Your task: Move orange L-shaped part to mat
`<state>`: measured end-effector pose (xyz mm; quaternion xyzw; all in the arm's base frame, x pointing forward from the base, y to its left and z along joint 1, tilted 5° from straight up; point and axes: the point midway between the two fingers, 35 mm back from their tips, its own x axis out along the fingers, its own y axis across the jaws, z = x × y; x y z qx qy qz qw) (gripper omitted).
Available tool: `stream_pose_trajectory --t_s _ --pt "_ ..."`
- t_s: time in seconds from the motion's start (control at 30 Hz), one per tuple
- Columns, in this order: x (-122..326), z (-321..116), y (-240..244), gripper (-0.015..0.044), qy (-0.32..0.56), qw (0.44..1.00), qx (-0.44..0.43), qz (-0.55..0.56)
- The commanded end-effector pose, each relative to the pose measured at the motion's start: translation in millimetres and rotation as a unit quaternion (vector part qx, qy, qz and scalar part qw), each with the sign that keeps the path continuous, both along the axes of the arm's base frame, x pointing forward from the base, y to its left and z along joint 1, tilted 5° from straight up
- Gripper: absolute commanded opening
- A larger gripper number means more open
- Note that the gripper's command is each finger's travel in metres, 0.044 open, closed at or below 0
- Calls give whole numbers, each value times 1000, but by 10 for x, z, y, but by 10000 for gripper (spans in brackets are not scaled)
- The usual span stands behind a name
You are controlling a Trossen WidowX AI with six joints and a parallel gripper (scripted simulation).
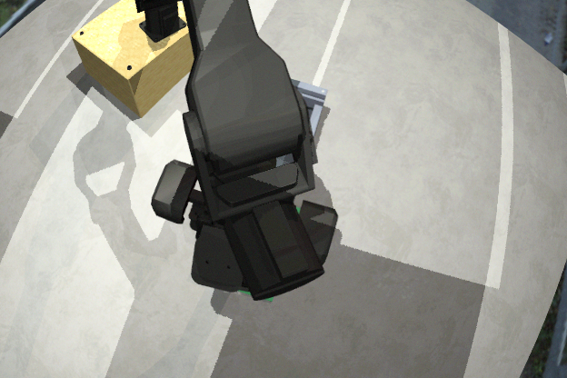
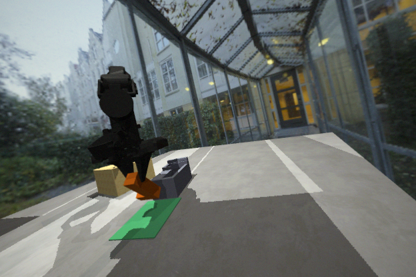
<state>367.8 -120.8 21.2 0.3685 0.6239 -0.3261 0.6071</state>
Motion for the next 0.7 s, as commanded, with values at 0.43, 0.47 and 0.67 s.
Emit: stream_pose_trajectory --t_s 0.43,0.47,0.67 --pt "-25 -290 21 0 8 1000 2 -1" --pt "-25 -290 21 0 8 1000 2 -1" --pt "-25 -293 21 0 8 1000 2 -1"
